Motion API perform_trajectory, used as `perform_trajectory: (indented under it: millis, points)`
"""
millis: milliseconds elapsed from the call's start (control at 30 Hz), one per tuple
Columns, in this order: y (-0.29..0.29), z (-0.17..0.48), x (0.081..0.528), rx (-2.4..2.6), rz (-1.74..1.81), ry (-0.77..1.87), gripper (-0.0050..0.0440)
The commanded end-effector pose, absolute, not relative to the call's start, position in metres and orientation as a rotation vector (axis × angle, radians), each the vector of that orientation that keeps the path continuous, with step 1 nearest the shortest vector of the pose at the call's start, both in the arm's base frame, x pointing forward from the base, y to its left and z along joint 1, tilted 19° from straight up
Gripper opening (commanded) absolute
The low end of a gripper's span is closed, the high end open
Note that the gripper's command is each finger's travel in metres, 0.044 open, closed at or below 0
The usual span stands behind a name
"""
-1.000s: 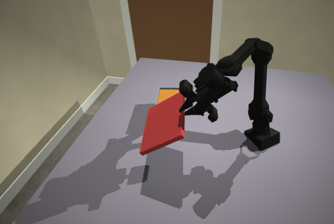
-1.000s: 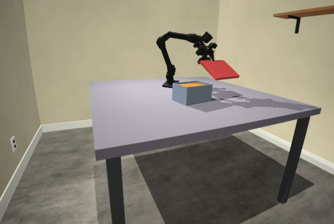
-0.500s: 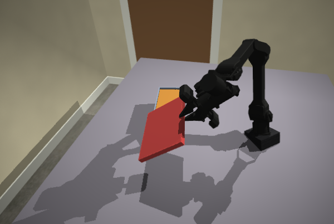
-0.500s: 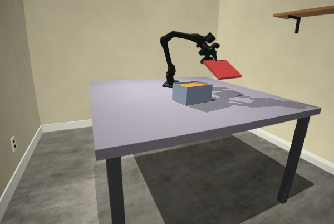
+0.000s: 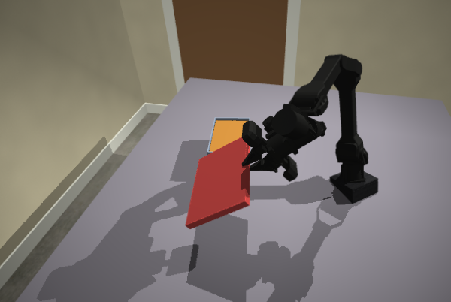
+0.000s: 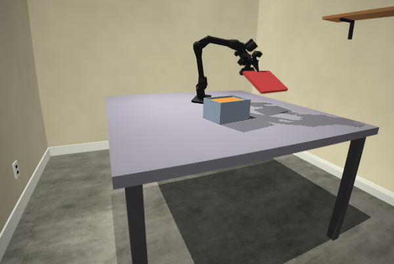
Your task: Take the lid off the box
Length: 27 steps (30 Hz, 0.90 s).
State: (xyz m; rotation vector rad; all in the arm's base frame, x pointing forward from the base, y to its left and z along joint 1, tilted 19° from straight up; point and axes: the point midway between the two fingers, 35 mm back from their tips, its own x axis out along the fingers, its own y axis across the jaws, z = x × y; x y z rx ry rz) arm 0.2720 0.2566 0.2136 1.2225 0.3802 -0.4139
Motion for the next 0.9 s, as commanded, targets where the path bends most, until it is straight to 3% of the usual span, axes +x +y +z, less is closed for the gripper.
perform_trajectory:
  millis: [0,867]
  points:
    - [0.268,0.214,0.271,1.234,-0.411,0.373,-0.0050]
    - [0.309,0.200,0.266,1.234,-0.411,0.373,-0.0050]
